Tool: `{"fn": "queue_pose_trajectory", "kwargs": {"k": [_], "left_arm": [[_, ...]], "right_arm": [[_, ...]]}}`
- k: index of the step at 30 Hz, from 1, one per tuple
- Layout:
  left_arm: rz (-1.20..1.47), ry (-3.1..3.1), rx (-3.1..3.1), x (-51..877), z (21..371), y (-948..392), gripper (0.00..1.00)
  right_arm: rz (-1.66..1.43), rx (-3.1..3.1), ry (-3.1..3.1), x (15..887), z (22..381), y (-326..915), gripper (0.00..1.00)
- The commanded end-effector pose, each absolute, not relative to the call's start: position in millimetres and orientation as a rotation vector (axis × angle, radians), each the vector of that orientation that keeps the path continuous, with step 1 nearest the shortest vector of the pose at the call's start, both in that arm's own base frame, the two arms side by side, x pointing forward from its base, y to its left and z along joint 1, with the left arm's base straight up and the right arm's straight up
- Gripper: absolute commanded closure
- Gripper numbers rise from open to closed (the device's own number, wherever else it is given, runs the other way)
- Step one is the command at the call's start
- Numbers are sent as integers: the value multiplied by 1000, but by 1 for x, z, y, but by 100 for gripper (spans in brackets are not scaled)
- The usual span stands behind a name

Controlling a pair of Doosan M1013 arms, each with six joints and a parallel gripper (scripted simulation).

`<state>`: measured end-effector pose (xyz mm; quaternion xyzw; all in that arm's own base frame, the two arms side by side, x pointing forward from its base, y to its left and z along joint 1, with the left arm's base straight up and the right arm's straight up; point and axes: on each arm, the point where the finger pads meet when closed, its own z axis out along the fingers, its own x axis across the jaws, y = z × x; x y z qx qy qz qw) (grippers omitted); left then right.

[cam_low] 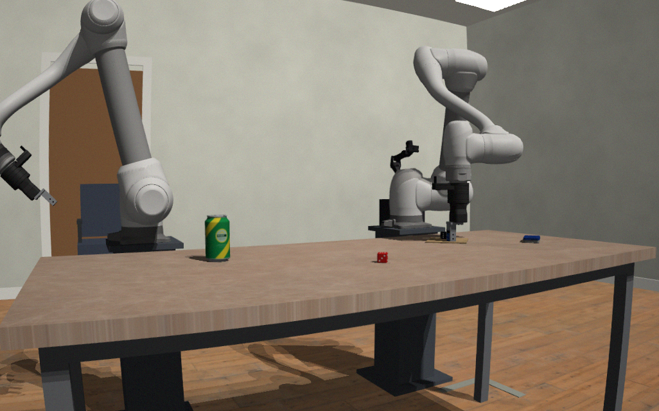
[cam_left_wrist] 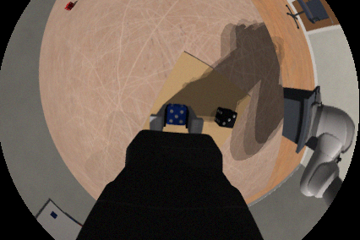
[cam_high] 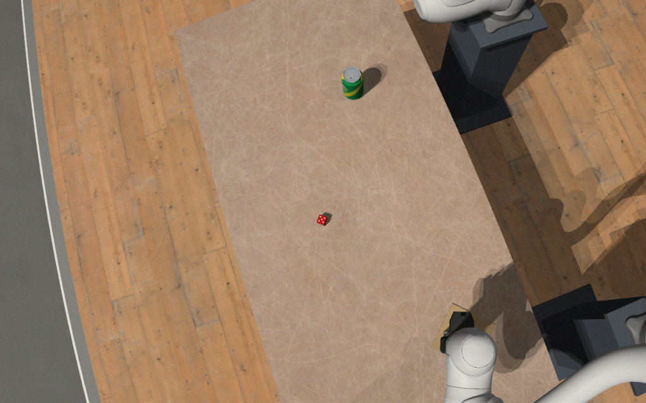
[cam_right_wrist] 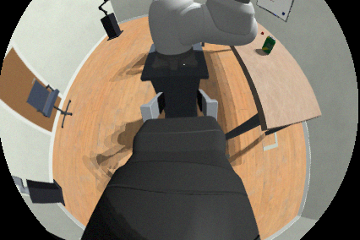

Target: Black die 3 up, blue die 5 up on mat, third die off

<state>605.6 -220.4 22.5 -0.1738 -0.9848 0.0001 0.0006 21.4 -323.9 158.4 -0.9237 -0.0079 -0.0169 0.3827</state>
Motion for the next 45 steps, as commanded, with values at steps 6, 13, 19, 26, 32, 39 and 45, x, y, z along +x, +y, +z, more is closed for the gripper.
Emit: {"fn": "queue_pose_trajectory", "kwargs": {"k": [6, 13, 19, 26, 32, 39, 45], "left_arm": [[0, -3094, -546, 606, 23, -220, 51], [0, -3094, -546, 606, 23, -220, 51], [0, -3094, -546, 606, 23, -220, 51], [0, -3094, -546, 606, 23, -220, 51], [0, -3094, -546, 606, 23, -220, 51], [0, -3094, -546, 606, 23, -220, 45], [0, -3094, -546, 606, 23, -220, 33]], "right_arm": [[-43, -2357, -20, 22, 159, -324, 0], [-43, -2357, -20, 22, 159, -324, 0], [-43, -2357, -20, 22, 159, -324, 0], [-43, -2357, -20, 22, 159, -324, 0], [-43, -2357, -20, 22, 159, -324, 0], [-43, -2357, -20, 22, 159, -324, 0], [-43, -2357, -20, 22, 159, -324, 0]]}}
